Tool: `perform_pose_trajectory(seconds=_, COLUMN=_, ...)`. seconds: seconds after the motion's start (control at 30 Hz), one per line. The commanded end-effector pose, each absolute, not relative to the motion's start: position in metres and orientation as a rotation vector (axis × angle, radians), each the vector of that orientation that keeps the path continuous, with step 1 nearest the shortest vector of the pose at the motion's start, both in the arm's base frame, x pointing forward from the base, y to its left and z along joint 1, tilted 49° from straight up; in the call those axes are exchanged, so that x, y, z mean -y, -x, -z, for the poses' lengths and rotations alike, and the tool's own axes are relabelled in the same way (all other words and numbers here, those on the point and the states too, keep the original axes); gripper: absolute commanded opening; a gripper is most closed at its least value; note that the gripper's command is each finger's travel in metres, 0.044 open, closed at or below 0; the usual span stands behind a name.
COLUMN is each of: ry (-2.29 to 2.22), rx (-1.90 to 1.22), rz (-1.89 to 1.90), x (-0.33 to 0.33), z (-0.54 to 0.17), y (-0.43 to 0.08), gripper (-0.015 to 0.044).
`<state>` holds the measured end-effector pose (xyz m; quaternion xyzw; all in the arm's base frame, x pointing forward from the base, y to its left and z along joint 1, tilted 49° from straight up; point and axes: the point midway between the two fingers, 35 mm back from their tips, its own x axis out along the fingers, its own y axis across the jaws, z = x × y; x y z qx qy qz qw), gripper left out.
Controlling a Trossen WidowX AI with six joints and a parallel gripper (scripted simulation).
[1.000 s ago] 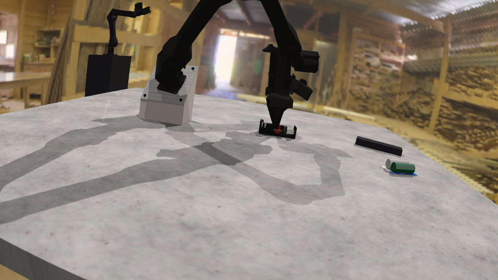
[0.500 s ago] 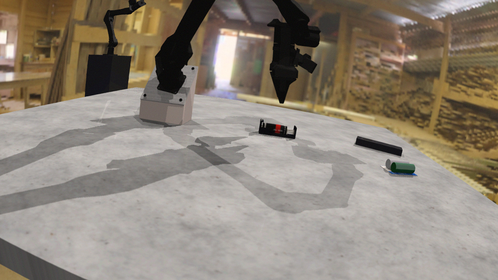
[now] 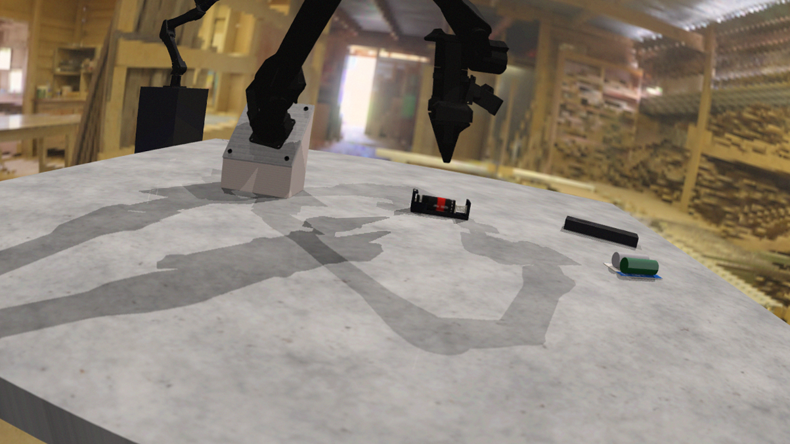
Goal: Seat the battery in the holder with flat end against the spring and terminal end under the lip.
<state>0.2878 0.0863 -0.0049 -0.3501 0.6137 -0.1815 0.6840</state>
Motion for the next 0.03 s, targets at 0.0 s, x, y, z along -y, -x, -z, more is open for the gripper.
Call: perform_pose_trajectory(seconds=0.0, ry=0.778, rx=-1.378, rz=0.41, x=-0.0865, z=0.0052, y=-0.2872, gripper=0.044)
